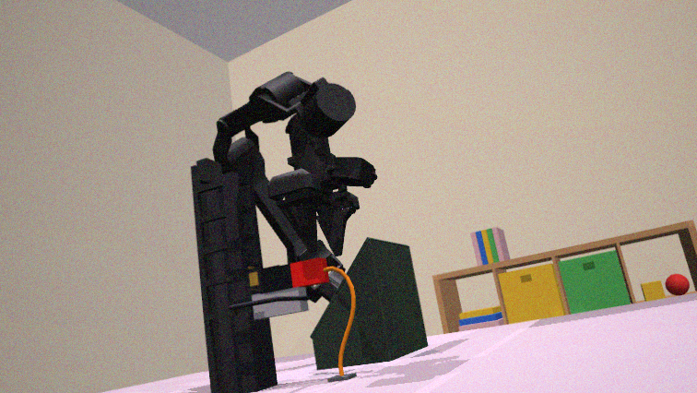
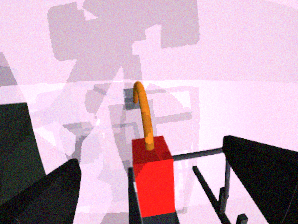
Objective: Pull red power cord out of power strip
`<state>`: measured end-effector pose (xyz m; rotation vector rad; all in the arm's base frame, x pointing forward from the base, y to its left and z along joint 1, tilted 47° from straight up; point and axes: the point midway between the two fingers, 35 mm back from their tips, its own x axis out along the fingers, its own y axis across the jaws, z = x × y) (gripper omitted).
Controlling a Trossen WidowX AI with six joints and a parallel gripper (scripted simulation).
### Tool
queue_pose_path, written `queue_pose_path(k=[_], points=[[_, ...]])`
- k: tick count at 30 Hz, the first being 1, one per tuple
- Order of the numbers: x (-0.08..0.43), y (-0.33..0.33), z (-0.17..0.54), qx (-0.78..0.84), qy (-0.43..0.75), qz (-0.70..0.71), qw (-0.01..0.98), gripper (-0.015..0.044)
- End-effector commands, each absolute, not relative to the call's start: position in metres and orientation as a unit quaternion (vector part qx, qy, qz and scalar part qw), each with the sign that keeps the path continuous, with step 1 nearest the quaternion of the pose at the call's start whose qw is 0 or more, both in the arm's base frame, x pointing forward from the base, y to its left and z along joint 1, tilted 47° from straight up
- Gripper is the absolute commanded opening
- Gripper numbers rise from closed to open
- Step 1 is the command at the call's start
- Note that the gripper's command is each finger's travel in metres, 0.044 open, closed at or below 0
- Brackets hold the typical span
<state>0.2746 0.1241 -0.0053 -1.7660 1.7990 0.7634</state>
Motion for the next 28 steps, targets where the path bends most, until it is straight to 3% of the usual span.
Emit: queue_pose_path(k=[1, 28], points=[[0.2717, 0.1558, -0.0262, -0.650, 0.659, 0.282, 0.252, 0.0440], [0.2714, 0.1579, -0.0277, -0.650, 0.659, 0.282, 0.252, 0.0440]])
